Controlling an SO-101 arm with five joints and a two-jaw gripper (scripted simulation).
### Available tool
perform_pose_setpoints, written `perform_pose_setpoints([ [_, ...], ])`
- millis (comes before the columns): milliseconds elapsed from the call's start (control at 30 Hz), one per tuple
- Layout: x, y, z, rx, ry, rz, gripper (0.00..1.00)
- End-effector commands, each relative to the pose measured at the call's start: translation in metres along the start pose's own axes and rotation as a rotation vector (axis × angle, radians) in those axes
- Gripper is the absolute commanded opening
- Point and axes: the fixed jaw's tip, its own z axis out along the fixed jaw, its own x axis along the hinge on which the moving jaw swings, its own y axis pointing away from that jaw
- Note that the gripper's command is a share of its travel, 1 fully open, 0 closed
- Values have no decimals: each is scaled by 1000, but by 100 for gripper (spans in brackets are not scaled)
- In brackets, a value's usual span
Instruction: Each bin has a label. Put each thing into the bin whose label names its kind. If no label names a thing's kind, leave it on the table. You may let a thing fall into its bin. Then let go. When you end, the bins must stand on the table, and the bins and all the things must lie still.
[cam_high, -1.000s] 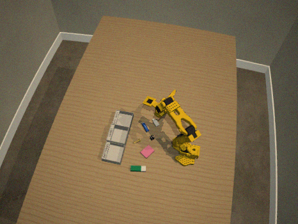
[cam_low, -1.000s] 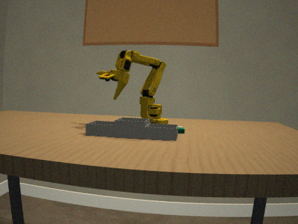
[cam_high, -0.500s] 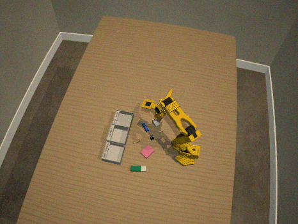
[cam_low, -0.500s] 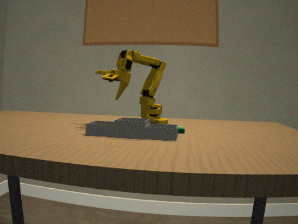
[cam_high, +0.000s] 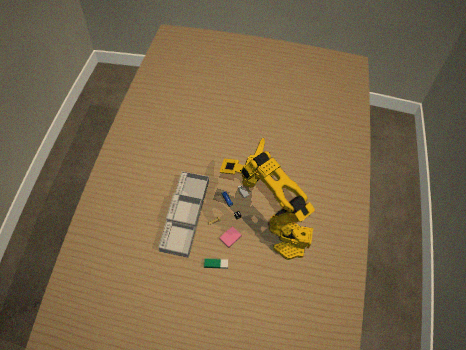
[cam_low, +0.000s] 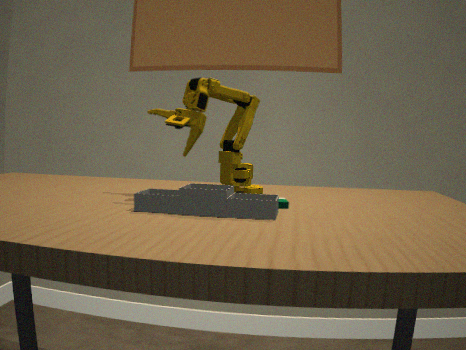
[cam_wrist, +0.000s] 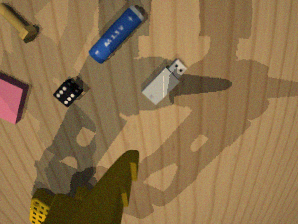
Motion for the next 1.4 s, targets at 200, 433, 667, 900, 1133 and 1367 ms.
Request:
perform_pose_setpoints([
  [200,-2,1,-4,6,-16,-75,100],
  [433,-5,2,-8,14,-32,-156,100],
  [667,0,5,-3,-10,-1,-185,100],
  [900,-3,6,-7,-1,-17,-263,100],
  [1133,-5,6,-11,7,-32,-329,100],
  [1367,-1,9,-6,-15,-5,-360,100],
])
